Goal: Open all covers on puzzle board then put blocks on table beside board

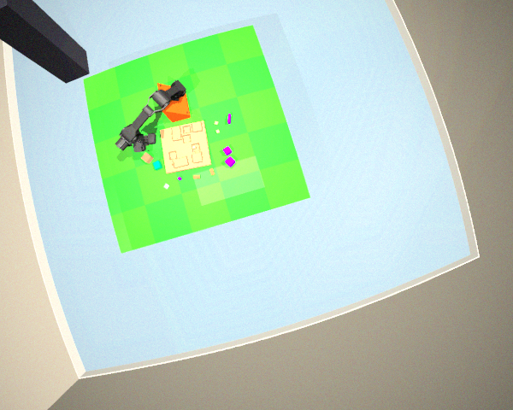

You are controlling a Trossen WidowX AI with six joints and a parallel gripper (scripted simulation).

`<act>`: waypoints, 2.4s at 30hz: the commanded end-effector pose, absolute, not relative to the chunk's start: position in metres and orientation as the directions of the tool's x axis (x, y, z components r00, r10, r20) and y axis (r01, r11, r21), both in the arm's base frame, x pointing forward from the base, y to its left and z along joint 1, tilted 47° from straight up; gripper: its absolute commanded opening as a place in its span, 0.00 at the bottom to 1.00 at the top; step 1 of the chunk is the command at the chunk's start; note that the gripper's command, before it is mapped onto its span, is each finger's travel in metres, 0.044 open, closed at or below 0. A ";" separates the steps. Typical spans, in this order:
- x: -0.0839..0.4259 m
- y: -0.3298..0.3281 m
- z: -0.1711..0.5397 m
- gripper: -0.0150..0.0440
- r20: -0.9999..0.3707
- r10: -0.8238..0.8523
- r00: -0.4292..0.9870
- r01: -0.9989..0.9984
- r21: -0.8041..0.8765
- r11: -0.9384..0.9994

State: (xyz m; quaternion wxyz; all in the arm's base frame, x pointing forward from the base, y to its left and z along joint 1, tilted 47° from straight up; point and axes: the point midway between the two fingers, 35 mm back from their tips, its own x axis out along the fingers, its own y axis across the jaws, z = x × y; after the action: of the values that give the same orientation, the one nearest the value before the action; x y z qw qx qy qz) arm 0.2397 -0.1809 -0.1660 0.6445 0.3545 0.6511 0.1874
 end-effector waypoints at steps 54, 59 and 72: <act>0.240 -0.134 -0.206 0.97 -0.699 0.711 0.078 0.220 0.708 0.671; 0.240 -0.145 -0.197 1.00 -0.699 0.711 0.078 0.222 0.707 0.671; 0.236 -0.175 -0.169 1.00 -0.698 0.712 0.076 0.226 0.707 0.670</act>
State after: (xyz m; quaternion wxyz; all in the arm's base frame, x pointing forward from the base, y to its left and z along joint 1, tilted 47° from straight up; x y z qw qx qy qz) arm 0.2354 -0.1683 -0.1759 0.6371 0.3636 0.6527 0.1896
